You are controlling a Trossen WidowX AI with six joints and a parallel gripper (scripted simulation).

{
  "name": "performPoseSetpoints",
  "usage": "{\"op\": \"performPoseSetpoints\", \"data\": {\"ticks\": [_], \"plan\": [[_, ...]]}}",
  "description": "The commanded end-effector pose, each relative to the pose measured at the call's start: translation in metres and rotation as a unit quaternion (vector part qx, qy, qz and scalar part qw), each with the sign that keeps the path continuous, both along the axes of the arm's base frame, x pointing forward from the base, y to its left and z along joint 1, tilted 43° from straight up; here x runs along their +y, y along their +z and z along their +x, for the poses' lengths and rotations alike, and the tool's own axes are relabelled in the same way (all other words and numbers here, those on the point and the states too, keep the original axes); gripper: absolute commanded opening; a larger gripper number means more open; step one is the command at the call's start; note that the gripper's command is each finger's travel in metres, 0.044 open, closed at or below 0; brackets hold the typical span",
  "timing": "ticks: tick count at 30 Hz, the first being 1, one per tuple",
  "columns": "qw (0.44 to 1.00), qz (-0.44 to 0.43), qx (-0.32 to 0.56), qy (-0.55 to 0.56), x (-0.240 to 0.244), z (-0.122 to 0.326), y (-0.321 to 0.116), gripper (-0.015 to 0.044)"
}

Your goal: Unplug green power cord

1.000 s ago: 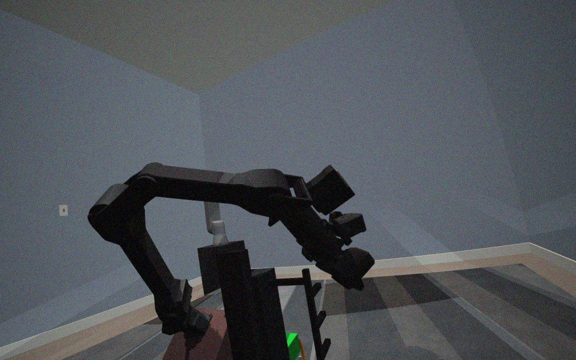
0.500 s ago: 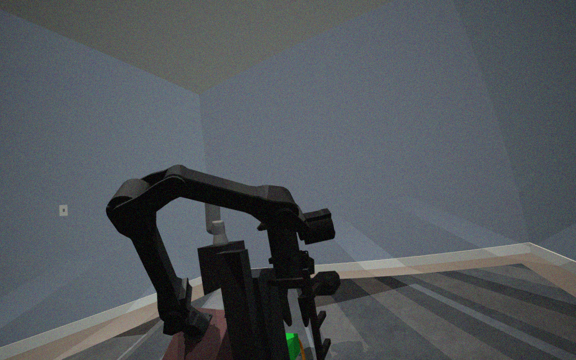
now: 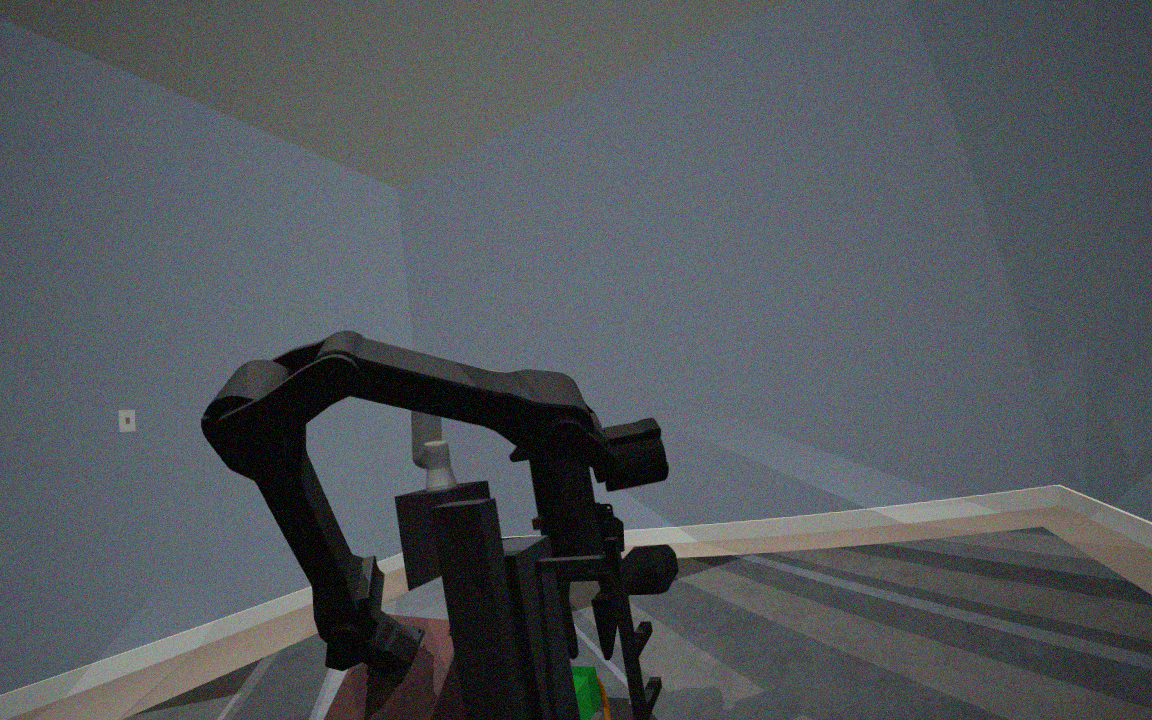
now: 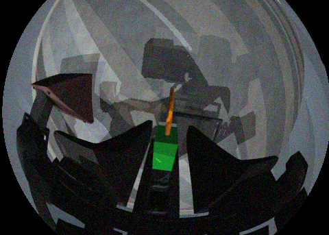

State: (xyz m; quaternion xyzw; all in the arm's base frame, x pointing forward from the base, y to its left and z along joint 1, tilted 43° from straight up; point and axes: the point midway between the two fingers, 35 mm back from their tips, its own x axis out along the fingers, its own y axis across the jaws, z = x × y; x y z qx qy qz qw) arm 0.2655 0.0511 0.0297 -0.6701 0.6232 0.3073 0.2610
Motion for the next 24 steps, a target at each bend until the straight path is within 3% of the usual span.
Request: {"op": "performPoseSetpoints", "data": {"ticks": [1,24], "plan": [[1.0,-0.001,0.0,0.002,-0.005,0.0,0.005,0.016],[1.0,-0.003,0.0,0.002,-0.027,0.002,0.016,0.016]]}}
